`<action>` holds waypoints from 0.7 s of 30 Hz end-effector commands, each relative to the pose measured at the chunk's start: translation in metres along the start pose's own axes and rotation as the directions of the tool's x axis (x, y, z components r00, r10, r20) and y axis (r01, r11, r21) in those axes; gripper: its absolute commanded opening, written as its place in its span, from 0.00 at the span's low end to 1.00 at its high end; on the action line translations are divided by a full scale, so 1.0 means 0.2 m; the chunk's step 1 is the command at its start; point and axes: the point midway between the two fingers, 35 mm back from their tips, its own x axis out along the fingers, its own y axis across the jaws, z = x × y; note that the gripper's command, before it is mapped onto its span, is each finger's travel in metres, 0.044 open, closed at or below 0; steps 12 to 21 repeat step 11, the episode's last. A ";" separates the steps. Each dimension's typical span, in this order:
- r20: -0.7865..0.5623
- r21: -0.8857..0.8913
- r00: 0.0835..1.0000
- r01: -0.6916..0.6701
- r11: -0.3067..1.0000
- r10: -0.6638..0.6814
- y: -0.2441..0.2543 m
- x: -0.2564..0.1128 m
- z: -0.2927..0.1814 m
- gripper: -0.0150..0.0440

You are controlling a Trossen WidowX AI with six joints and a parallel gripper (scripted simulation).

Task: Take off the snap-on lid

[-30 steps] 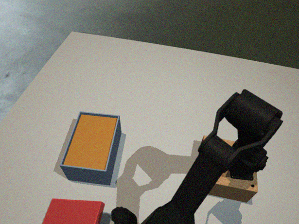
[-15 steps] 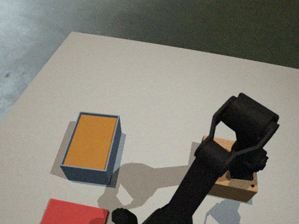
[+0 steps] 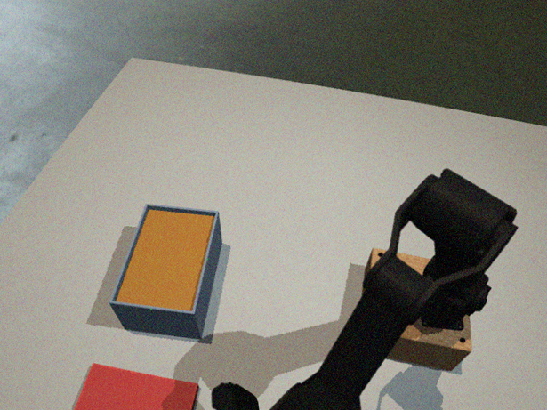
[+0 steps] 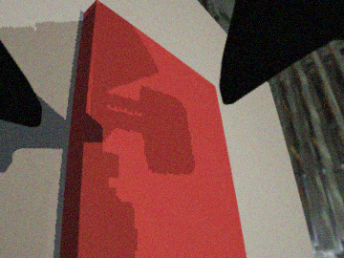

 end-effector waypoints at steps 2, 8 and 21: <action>0.001 0.005 1.000 -0.004 1.000 0.004 -0.02 -0.05 0.00 1.00; 0.001 0.005 1.000 -0.003 1.000 0.003 -0.06 -0.09 0.00 1.00; 0.001 0.005 1.000 -0.002 1.000 0.002 -0.08 -0.11 0.00 1.00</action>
